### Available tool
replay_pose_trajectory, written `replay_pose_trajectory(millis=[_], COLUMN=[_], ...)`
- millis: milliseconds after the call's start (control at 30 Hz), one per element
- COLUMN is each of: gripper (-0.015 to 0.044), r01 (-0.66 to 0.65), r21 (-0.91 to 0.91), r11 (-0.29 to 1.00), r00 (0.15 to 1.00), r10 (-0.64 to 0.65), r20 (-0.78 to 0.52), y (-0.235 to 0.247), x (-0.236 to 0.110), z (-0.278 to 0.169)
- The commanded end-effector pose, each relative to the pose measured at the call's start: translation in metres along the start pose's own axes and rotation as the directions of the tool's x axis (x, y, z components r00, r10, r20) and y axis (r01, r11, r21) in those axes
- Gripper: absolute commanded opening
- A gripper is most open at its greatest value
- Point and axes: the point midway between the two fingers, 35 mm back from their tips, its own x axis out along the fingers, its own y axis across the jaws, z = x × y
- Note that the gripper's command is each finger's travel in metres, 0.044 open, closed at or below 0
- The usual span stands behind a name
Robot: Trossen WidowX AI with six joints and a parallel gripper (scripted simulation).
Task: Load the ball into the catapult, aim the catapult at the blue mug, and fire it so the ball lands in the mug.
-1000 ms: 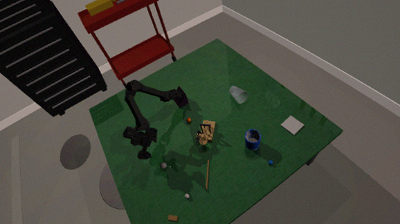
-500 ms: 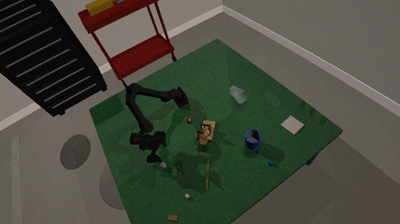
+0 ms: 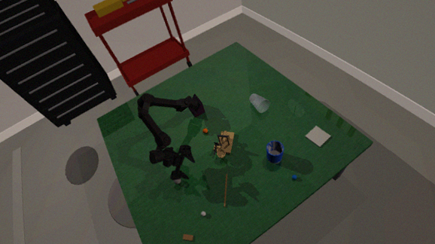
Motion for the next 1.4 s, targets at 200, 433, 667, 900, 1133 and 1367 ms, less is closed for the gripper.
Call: replay_pose_trajectory(millis=[200, 433, 667, 900, 1133, 1367], gripper=[0.044, 0.044, 0.044, 0.044, 0.044, 0.044], r01=[-0.006, -0.027, -0.062, -0.119, -0.195, -0.291], r21=[-0.043, -0.083, -0.124, -0.175, -0.227, -0.274], r11=[0.999, 0.996, 0.99, 0.977, 0.954, 0.917], r00=[0.991, 0.974, 0.944, 0.895, 0.83, 0.749], r10=[0.0, 0.008, 0.018, 0.029, 0.038, 0.04], r20=[-0.134, -0.226, -0.33, -0.445, -0.556, -0.661], y=[0.016, 0.031, 0.047, 0.066, 0.086, 0.107], x=[0.03, 0.046, 0.059, 0.07, 0.076, 0.078], z=[-0.031, -0.05, -0.071, -0.094, -0.116, -0.137])
